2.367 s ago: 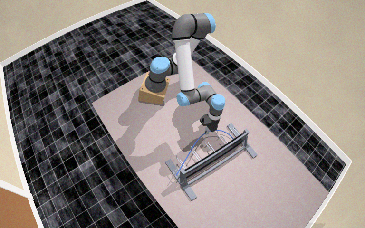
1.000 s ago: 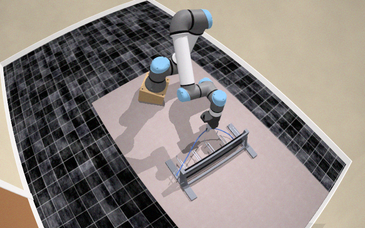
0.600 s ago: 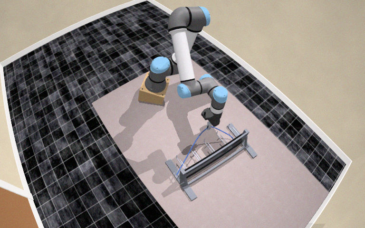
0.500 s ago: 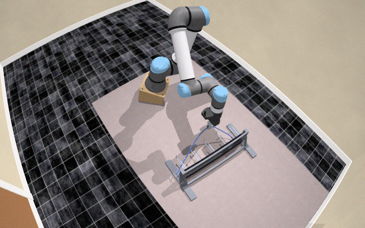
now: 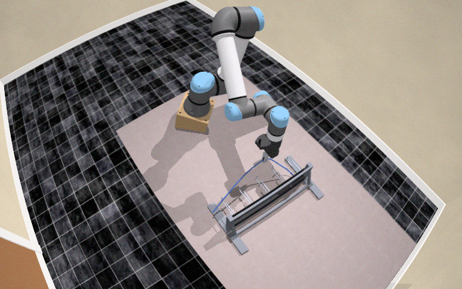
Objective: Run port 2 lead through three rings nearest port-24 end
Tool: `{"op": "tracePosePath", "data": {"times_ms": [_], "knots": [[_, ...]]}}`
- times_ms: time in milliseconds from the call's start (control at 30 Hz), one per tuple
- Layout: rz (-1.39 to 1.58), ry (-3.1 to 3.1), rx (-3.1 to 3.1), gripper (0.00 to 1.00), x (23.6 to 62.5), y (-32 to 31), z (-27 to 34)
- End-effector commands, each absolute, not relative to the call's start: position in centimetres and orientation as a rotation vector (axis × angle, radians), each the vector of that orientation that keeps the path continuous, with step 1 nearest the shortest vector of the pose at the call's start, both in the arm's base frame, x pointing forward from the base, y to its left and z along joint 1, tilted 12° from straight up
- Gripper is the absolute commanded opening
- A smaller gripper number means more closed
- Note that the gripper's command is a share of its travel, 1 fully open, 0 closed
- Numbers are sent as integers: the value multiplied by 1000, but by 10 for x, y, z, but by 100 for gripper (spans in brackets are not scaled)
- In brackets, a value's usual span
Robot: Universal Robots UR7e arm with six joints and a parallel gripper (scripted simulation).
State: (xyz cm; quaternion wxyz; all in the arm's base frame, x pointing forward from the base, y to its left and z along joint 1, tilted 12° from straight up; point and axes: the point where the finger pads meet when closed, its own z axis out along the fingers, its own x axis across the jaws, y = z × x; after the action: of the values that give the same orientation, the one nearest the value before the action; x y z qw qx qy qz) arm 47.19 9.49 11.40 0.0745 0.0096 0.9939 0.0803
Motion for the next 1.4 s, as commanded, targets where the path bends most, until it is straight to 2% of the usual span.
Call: {"op": "tracePosePath", "data": {"times_ms": [0, 133, 300, 367, 1367], "knots": [[230, 2986, 32, 0, 471, 92, 115], [230, 2986, 29, 0, 479, 91, 117], [229, 2985, 11, 0, 527, 83, 123], [228, 2985, 8, 0, 535, 82, 123], [228, 2985, 8, 0, 536, 82, 123]]}}
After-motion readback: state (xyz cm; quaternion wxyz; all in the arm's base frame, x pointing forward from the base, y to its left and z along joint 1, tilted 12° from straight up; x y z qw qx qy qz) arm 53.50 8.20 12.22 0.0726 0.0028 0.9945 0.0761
